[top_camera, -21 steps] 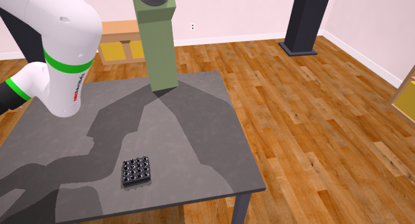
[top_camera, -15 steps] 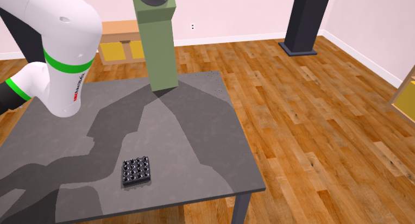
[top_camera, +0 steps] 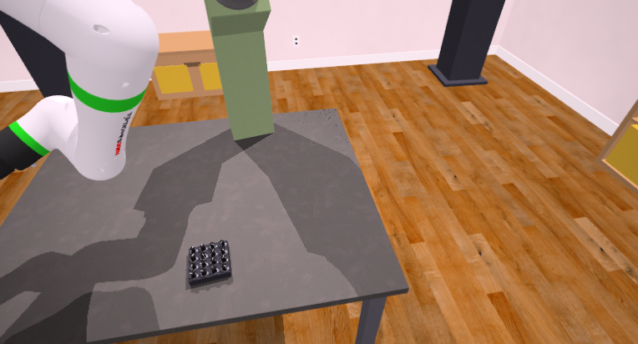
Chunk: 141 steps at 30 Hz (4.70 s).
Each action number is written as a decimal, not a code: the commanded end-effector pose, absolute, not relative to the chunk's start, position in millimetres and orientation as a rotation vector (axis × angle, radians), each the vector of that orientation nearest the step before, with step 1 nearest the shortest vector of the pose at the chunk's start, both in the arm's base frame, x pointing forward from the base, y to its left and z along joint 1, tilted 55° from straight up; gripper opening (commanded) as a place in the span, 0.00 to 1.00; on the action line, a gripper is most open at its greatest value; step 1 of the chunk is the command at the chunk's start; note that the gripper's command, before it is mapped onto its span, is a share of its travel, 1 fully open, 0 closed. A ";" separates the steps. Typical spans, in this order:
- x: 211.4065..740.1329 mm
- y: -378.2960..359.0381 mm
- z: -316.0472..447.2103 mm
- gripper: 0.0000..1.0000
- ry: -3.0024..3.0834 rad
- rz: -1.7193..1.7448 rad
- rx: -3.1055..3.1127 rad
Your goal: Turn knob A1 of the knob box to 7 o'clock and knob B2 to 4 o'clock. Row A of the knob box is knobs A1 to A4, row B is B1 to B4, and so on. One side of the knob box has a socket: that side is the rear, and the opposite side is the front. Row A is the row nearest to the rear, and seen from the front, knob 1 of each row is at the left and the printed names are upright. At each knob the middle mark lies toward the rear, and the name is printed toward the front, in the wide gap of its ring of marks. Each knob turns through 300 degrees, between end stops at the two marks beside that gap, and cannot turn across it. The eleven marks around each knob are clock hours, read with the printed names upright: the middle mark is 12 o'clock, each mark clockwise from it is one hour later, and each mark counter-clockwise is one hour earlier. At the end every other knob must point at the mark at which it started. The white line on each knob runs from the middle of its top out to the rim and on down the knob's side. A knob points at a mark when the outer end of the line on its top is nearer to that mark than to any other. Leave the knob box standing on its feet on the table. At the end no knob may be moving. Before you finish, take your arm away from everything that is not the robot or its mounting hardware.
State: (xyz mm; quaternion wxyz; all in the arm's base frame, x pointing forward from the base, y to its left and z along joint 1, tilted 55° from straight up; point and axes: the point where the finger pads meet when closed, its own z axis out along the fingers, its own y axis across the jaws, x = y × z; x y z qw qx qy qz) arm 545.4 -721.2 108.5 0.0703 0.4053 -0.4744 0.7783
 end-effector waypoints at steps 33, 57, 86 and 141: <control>731.7 -382.0 104.1 1.00 -0.732 2.003 2.444; 674.9 -157.6 59.2 1.00 0.104 1.488 2.856; 674.7 -157.3 59.2 1.00 0.106 1.487 2.857; 674.7 -157.3 59.2 1.00 0.106 1.487 2.857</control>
